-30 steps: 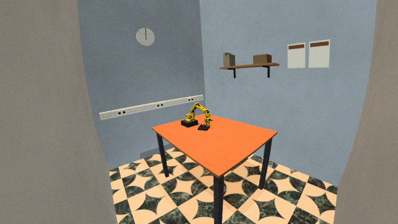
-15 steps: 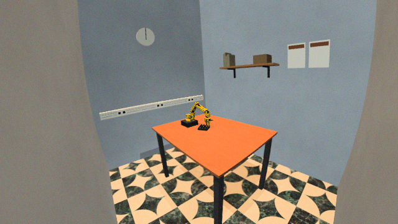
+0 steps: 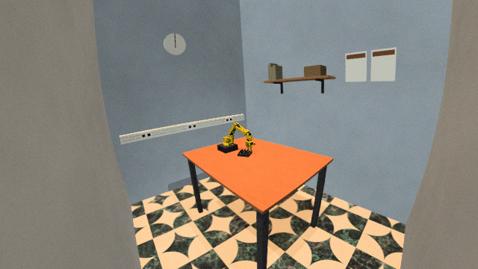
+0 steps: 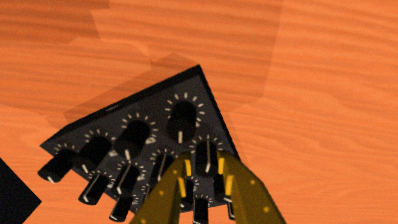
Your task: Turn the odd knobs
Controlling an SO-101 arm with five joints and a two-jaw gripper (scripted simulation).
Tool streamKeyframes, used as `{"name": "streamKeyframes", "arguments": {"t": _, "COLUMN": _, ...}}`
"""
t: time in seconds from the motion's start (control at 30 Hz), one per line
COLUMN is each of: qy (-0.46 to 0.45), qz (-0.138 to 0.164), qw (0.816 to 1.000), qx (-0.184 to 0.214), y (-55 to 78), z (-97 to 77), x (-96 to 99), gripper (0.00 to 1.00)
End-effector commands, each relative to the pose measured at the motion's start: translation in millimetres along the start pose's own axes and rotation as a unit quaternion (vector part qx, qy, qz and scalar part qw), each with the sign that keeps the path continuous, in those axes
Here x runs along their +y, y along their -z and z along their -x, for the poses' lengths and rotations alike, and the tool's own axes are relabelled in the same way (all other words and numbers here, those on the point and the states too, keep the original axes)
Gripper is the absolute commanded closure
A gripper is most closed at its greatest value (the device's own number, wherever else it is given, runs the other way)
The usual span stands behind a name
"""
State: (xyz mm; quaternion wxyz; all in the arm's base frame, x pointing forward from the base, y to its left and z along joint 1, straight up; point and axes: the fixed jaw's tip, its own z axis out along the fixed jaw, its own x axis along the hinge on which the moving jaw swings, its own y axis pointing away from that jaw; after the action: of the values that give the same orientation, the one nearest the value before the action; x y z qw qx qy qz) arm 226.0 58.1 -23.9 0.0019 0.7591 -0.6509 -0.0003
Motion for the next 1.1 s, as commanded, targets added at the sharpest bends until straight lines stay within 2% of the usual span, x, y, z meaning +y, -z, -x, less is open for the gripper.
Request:
{"name": "streamKeyframes", "arguments": {"t": 0.0, "qy": 0.000, "qz": -0.003, "qw": 1.000, "qx": -0.001, "y": 8.1, "z": 2.4, "x": -0.3, "gripper": 0.92}}
{"name": "streamKeyframes", "arguments": {"t": 0.4, "qy": 0.000, "qz": -0.003, "qw": 1.000, "qx": -0.001, "y": 26.1, "z": 2.3, "x": 0.0, "gripper": 0.92}}
{"name": "streamKeyframes", "arguments": {"t": 0.73, "qy": 0.000, "qz": -0.003, "qw": 1.000, "qx": -0.001, "y": 33.0, "z": 2.2, "x": 0.5, "gripper": 0.92}}
{"name": "streamKeyframes", "arguments": {"t": 1.07, "qy": 0.000, "qz": -0.003, "qw": 1.000, "qx": -0.001, "y": 34.2, "z": 2.2, "x": 0.6, "gripper": 0.92}}
